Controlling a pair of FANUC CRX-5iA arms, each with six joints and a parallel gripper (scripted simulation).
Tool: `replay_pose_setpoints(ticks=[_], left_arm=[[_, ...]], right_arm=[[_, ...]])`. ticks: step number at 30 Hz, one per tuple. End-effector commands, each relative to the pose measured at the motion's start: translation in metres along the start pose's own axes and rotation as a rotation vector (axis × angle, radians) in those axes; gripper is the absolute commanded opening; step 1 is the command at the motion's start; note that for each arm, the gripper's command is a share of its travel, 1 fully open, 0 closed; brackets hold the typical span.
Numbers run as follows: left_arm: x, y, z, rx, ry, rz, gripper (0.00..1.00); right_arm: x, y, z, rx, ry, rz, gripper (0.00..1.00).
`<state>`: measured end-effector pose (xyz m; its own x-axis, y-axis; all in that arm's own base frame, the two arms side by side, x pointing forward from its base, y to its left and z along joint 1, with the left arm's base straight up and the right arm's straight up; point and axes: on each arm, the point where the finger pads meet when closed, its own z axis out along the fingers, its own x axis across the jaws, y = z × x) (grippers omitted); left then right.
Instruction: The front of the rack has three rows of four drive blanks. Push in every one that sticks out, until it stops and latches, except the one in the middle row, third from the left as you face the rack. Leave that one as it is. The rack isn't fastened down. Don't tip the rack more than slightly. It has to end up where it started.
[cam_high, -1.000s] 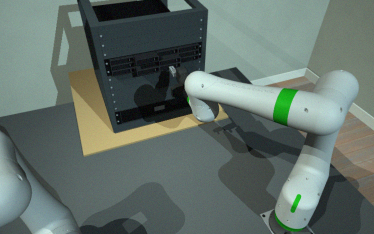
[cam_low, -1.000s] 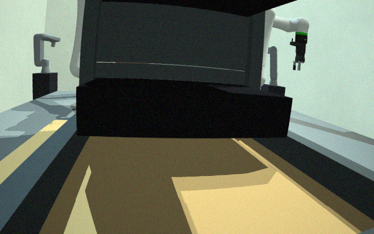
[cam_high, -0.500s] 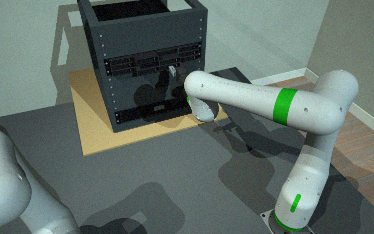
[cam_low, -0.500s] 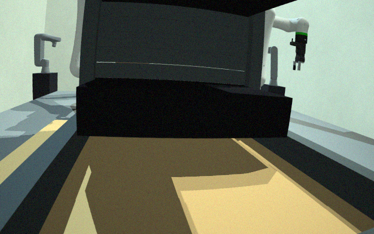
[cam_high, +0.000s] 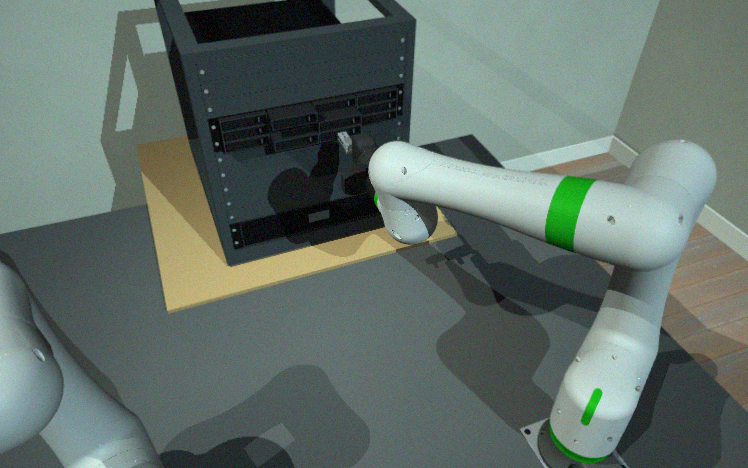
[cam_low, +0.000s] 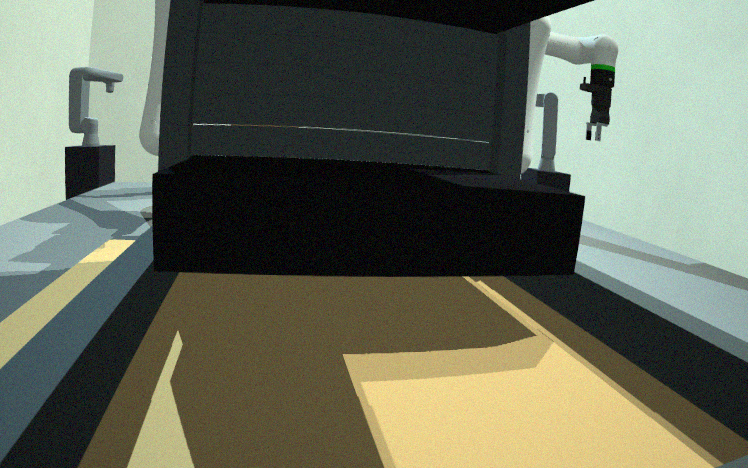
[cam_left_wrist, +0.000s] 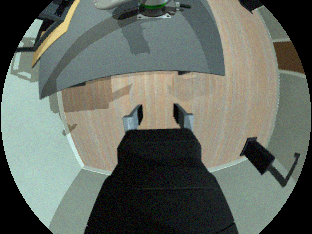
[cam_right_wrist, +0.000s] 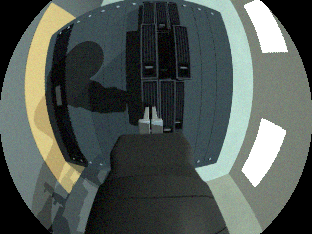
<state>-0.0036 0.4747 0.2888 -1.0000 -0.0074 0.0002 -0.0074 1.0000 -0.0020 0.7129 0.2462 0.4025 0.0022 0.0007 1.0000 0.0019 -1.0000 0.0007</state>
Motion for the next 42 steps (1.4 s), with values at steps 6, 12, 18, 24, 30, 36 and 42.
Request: replay_pose_setpoints(ticks=[6,12,18,24,30,36,42], left_arm=[[0.0,0.0,-0.001,-0.002,0.0,0.0,1.0],[0.0,0.0,-0.001,-0.002,0.0,0.0,1.0],[0.0,0.0,-0.001,-0.002,0.0,0.0,1.0],[0.0,0.0,-0.001,-0.002,0.0,0.0,1.0],[0.0,0.0,-0.001,-0.002,0.0,0.0,1.0],[0.0,0.0,-0.001,-0.002,0.0,0.0,1.0],[0.0,0.0,-0.001,-0.002,0.0,0.0,1.0]], right_arm=[[0.002,0.0,0.008,0.0,0.002,0.001,0.0],[0.002,0.0,0.008,0.0,0.002,0.001,0.0],[0.002,0.0,0.011,0.0,0.002,0.001,0.0],[0.002,0.0,0.018,0.0,0.002,0.001,0.0],[0.002,0.0,0.018,0.0,0.002,0.001,0.0],[0.002,0.0,0.018,0.0,0.002,0.001,0.0],[0.002,0.0,0.027,0.0,0.002,0.001,0.0]])
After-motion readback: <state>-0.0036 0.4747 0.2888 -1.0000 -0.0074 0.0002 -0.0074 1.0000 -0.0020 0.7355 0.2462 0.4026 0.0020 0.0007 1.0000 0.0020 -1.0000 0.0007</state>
